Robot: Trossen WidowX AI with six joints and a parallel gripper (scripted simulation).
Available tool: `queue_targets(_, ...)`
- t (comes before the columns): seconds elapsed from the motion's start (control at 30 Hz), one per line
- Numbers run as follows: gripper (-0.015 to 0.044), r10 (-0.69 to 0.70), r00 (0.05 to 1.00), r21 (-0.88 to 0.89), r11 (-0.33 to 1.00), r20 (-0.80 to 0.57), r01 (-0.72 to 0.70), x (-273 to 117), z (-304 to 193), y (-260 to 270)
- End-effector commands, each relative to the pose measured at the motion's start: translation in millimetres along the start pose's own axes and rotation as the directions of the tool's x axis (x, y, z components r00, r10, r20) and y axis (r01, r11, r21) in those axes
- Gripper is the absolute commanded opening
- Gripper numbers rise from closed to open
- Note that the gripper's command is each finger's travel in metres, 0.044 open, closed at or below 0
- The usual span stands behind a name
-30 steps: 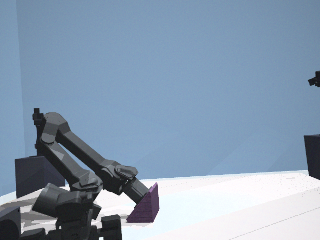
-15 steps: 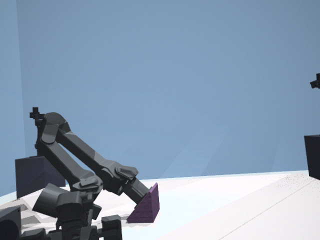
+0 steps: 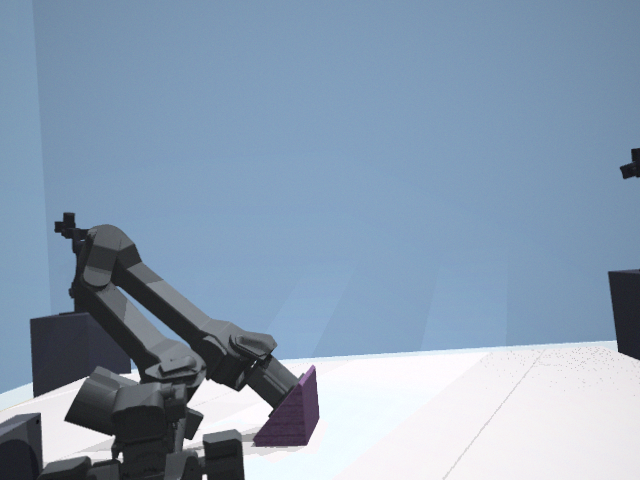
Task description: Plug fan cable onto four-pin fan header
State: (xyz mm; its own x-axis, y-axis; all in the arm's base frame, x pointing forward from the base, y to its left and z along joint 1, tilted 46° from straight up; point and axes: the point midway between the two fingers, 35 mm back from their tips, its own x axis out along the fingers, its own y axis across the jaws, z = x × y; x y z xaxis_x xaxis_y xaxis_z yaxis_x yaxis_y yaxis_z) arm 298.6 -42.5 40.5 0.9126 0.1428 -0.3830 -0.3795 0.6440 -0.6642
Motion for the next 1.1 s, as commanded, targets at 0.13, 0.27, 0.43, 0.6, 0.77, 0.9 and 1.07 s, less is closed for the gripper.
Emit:
queue_targets(0.13,0.0140,0.000,1.000,0.000,1.000,0.000,0.000,0.0,0.0,0.0)
queue_targets(0.27,0.0140,0.000,1.000,0.000,1.000,0.000,0.000,0.0,0.0,0.0)
queue_targets(0.43,0.0140,0.000,1.000,-0.001,1.000,0.000,0.000,-8.5,5.2,-6.1)
queue_targets(0.6,0.0140,0.001,1.000,-0.001,1.000,-0.001,-0.001,-22.0,12.6,-12.6)
queue_targets(0.77,0.0140,0.001,1.000,-0.002,1.000,-0.001,-0.001,-36.6,19.7,-16.3)
queue_targets(0.9,0.0140,0.001,1.000,-0.002,1.000,-0.001,-0.001,-48.8,25.1,-17.3)
queue_targets(1.07,0.0140,0.001,1.000,-0.002,1.000,-0.002,-0.001,-64.2,31.3,-15.8)
